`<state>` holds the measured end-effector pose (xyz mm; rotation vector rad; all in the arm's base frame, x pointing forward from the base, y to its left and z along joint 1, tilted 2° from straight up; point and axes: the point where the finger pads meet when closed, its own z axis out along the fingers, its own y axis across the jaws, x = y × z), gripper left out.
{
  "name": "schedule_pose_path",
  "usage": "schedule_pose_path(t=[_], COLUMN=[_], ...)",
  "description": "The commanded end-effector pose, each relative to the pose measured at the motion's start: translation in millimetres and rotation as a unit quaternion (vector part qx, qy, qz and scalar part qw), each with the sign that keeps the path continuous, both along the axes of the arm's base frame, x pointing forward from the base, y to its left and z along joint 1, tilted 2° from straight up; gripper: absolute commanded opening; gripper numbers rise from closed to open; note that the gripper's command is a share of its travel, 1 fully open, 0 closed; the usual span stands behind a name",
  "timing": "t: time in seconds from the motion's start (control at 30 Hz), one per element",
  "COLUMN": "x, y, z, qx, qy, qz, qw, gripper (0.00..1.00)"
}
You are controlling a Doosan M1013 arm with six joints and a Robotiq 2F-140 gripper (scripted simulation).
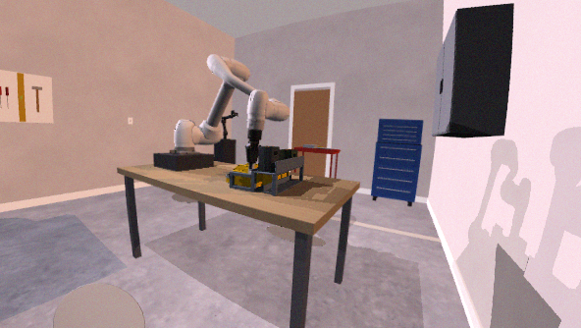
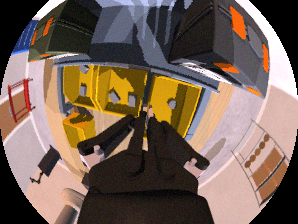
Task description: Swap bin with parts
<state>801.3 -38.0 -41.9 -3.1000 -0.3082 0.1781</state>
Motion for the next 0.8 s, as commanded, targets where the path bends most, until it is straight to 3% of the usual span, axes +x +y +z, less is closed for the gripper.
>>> schedule_pose_path(t=[0.0,0.5,0.53,0.77], x=[-3.6,-4.0,-4.0,-4.0], y=[0.5,0.2,0.2,0.2], z=[0.3,0.5,0.5,0.5], qx=[0.005,0.005,0.005,0.005], qy=[0.002,0.002,0.002,0.002], qz=[-0.003,-0.003,-0.003,-0.003], qw=[1.000,1.000,1.000,1.000], gripper=[0.10,0.10,0.15,0.15])
